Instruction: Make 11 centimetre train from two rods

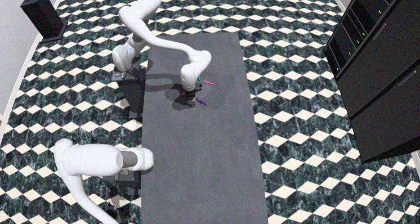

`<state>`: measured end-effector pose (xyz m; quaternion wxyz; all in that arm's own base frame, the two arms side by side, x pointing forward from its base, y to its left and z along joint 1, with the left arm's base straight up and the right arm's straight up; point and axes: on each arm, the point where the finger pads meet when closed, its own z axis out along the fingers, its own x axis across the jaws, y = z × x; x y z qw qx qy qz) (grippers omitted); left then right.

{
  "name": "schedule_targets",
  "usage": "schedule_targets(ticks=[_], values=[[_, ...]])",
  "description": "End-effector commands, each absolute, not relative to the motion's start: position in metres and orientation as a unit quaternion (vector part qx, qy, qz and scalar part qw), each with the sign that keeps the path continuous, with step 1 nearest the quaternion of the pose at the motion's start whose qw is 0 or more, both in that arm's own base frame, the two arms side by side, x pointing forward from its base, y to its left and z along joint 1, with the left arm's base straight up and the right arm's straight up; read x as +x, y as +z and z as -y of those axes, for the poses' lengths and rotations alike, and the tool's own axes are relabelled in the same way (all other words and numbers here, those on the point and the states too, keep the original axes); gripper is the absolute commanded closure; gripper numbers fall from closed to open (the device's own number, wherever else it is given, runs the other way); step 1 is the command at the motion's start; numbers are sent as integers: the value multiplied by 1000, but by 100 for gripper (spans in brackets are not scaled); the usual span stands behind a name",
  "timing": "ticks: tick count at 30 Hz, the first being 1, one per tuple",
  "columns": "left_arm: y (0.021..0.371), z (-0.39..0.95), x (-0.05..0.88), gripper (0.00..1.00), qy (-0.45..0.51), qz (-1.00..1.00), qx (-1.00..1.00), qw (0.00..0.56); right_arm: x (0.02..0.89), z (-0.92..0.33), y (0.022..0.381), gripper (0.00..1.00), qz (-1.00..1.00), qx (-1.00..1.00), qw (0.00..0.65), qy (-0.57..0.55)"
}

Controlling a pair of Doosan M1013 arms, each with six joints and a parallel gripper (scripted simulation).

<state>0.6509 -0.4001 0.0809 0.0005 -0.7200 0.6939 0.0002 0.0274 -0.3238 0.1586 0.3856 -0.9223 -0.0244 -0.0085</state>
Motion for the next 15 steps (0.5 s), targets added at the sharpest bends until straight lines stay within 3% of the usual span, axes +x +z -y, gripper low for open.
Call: schedule_targets(ticks=[1,15], values=[[80,401,648,0,0,-695,-719,2,30,323,159,0,19,-924,382,-12],[81,375,680,0,1,-574,-819,2,30,323,159,0,19,-924,382,-12]])
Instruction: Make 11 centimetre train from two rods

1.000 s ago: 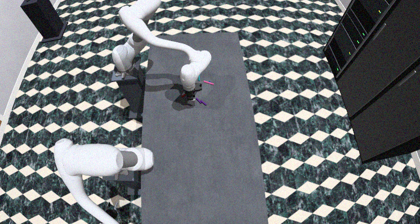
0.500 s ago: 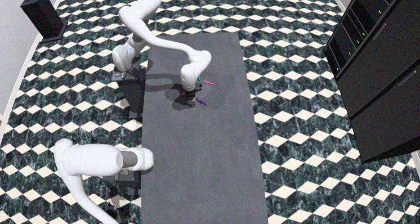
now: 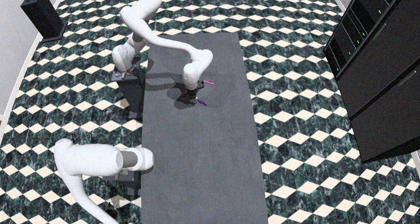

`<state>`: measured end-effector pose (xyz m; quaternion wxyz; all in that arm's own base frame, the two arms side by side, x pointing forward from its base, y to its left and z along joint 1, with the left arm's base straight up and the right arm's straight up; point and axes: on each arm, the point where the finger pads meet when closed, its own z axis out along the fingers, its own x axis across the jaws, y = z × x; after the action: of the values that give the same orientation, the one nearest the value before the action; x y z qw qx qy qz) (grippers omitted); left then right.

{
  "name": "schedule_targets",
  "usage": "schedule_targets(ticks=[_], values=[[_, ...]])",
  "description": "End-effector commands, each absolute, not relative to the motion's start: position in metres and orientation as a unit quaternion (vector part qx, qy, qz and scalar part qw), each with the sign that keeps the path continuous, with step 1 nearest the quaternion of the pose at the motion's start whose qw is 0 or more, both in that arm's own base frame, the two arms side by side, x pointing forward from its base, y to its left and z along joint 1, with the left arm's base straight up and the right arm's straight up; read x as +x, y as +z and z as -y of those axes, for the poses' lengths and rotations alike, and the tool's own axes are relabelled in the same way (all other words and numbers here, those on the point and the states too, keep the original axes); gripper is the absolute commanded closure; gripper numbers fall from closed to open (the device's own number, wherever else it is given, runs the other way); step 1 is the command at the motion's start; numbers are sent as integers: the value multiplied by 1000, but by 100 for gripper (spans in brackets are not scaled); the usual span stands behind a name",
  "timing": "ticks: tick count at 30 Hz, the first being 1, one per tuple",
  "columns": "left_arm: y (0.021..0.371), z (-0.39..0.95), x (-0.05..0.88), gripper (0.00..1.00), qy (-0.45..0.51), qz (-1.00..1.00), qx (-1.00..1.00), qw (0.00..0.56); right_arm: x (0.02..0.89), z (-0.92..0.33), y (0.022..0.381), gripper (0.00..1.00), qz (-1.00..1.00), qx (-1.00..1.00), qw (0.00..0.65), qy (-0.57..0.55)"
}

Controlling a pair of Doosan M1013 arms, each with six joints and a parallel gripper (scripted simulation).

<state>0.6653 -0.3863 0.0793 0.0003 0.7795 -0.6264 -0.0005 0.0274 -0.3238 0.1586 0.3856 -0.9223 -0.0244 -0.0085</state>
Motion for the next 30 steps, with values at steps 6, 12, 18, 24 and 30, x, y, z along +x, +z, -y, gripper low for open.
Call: schedule_targets(ticks=[6,12,18,24,30], values=[[82,360,695,0,-1,494,869,-2,30,323,159,0,19,-924,382,-12],[82,343,711,0,-1,400,917,-2,30,323,159,0,19,-924,382,-12],[82,329,724,0,-1,318,948,-2,30,323,159,0,19,-924,382,-12],[81,311,739,0,0,210,978,-2,30,323,159,0,19,-924,382,-12],[81,294,752,0,0,106,994,-2,30,323,159,0,19,-924,382,-12]])
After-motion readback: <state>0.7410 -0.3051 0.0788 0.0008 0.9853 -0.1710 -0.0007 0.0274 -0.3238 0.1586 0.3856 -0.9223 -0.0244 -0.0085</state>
